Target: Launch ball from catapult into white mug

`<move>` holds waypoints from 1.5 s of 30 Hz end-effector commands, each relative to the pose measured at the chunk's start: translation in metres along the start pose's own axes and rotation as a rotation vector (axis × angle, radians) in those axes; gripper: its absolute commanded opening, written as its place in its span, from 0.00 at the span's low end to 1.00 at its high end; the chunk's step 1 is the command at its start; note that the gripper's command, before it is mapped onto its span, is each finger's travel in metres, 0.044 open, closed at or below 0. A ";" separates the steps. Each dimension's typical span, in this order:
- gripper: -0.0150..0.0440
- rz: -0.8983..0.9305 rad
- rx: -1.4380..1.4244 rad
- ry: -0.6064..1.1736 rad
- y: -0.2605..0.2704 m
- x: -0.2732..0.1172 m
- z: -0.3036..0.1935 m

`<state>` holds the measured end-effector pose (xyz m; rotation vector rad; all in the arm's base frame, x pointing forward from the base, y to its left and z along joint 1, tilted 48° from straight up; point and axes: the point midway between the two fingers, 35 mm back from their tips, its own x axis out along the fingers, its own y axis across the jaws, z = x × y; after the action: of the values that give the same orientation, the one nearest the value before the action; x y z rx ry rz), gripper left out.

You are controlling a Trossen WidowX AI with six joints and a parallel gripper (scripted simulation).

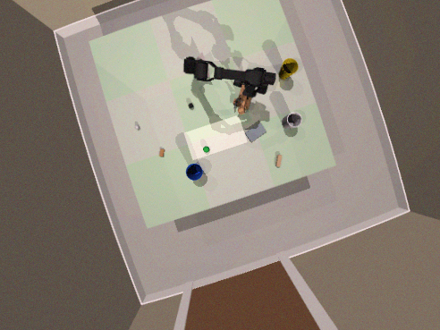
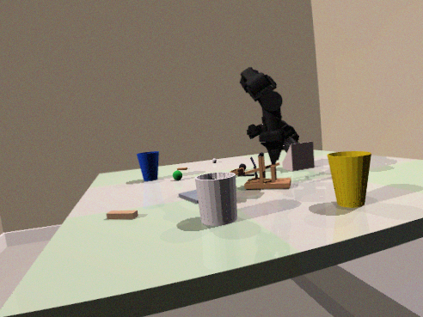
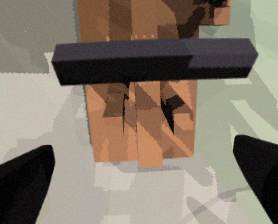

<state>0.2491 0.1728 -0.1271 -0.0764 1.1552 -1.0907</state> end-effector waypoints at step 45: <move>0.44 -0.004 0.002 -0.001 -0.002 0.044 0.001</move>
<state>0.2476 0.1393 -0.1559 -0.0813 1.1552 -1.0959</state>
